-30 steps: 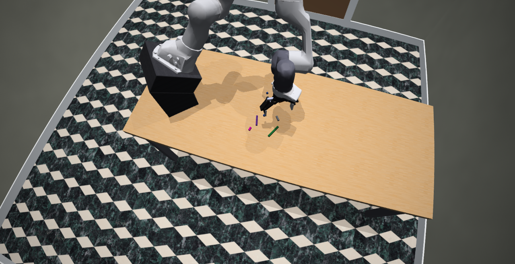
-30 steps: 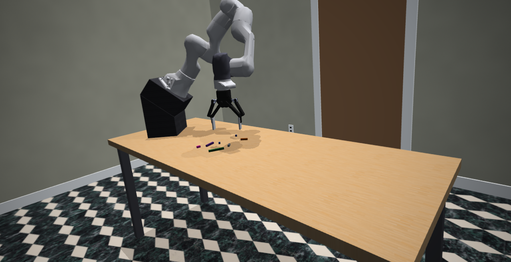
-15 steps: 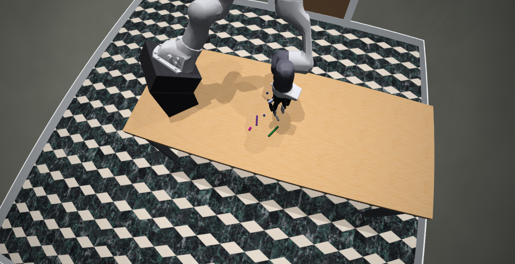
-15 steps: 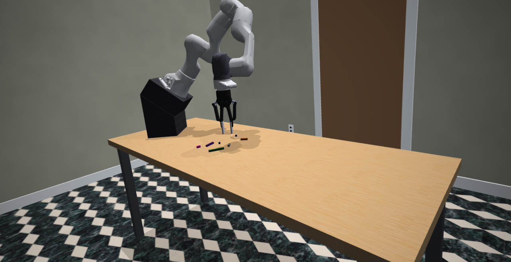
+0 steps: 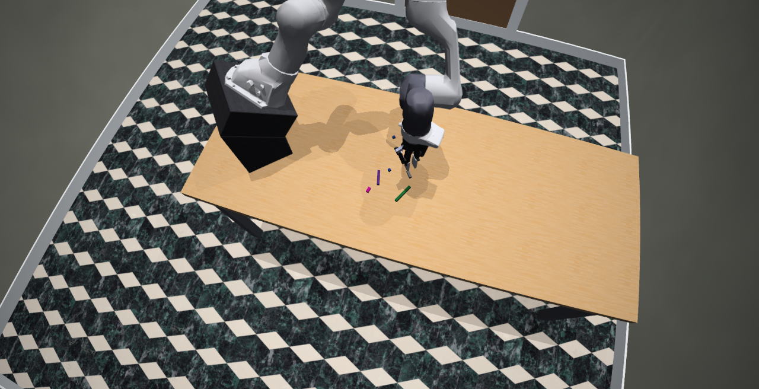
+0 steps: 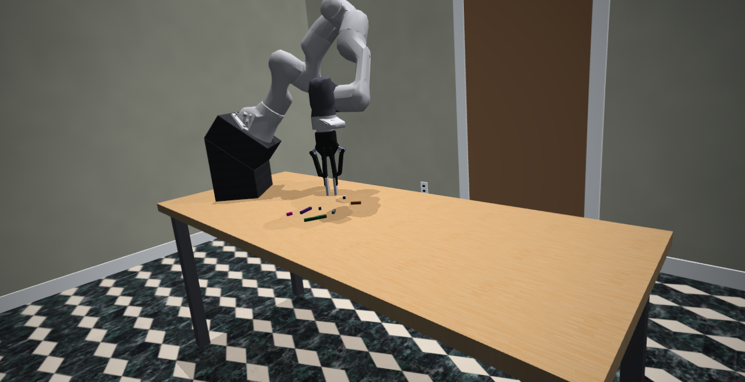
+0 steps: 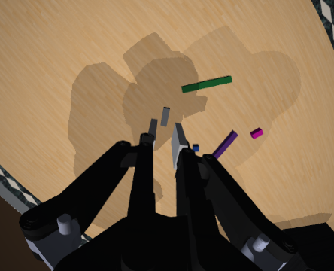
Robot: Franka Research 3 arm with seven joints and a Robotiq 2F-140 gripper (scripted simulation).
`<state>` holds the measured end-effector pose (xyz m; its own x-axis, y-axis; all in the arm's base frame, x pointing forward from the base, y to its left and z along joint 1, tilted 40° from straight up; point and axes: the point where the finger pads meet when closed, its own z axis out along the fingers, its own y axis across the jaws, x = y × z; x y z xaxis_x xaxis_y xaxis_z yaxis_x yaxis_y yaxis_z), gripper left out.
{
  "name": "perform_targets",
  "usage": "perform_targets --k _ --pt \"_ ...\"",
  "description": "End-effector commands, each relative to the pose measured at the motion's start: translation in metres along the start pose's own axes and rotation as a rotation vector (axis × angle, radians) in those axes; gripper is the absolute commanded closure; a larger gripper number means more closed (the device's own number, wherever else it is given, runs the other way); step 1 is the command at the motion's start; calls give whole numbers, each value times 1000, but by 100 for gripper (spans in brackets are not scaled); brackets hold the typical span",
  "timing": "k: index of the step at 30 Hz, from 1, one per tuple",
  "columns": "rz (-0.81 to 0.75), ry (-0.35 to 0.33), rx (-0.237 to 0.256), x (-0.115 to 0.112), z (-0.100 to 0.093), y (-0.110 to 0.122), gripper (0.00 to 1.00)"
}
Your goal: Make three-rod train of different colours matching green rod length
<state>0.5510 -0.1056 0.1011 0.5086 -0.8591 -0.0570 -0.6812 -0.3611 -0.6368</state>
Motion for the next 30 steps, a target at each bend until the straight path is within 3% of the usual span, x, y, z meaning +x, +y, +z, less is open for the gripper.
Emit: perform_targets --k 1,18,30 --pt "-6 1 1 0 0 1 85" --pt "-6 1 1 0 2 1 85" --pt "-6 1 1 0 14 1 85"
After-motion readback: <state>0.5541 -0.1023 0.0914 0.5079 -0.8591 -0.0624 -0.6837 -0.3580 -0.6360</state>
